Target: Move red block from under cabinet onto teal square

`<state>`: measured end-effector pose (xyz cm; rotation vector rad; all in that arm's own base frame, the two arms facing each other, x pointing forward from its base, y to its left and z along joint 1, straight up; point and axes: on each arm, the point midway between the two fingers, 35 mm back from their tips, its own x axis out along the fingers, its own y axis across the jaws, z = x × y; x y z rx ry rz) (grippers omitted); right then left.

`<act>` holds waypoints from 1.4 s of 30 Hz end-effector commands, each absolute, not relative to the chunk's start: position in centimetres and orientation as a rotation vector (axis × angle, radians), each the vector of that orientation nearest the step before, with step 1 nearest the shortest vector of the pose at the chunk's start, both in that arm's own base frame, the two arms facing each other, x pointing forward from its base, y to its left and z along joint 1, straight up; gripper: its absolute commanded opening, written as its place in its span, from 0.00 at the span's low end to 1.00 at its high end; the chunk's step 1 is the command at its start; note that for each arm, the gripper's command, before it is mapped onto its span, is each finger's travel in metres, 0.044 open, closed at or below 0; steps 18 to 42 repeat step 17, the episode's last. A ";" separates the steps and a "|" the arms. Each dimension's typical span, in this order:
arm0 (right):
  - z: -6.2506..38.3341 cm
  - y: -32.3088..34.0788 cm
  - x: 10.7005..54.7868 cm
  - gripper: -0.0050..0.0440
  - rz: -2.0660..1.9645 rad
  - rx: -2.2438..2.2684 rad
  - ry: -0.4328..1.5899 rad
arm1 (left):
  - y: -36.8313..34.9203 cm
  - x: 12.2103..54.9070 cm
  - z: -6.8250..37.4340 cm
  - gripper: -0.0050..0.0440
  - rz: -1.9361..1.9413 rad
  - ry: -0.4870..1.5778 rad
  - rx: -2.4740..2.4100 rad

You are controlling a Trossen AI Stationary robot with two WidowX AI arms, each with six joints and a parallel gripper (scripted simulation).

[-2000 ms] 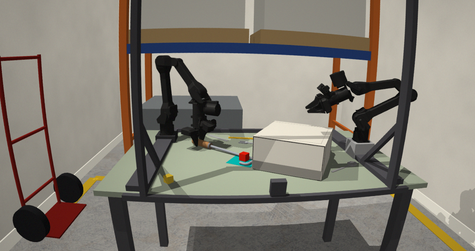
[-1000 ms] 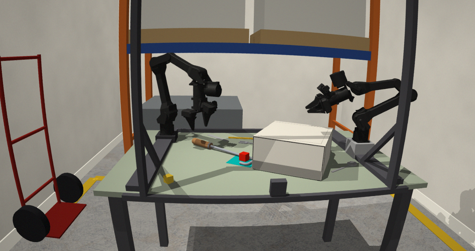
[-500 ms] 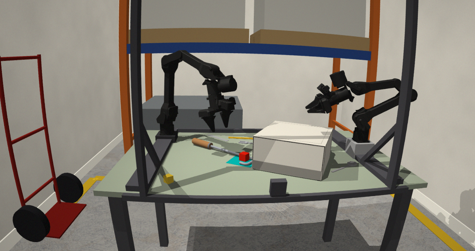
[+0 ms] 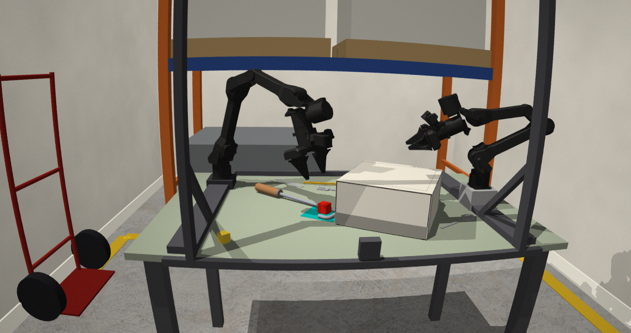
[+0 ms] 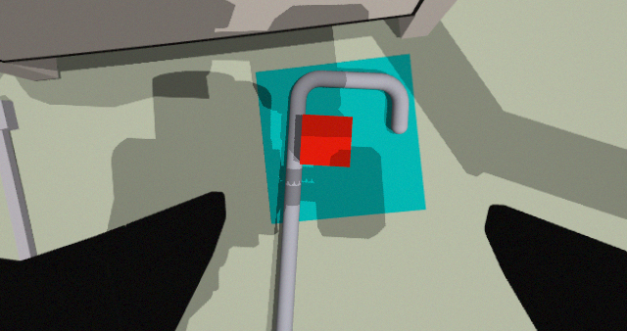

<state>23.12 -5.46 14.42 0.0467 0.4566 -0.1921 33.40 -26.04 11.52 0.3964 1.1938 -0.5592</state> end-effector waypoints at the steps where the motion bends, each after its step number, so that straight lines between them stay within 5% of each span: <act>1: 15.1 -5.6 23.2 1.00 -0.194 0.042 0.439 | -26.8 34.6 13.1 1.00 -0.556 1.144 0.376; 42: 15.1 -5.6 23.2 1.00 -0.194 0.042 0.439 | -26.6 34.4 13.1 1.00 -0.560 1.147 0.378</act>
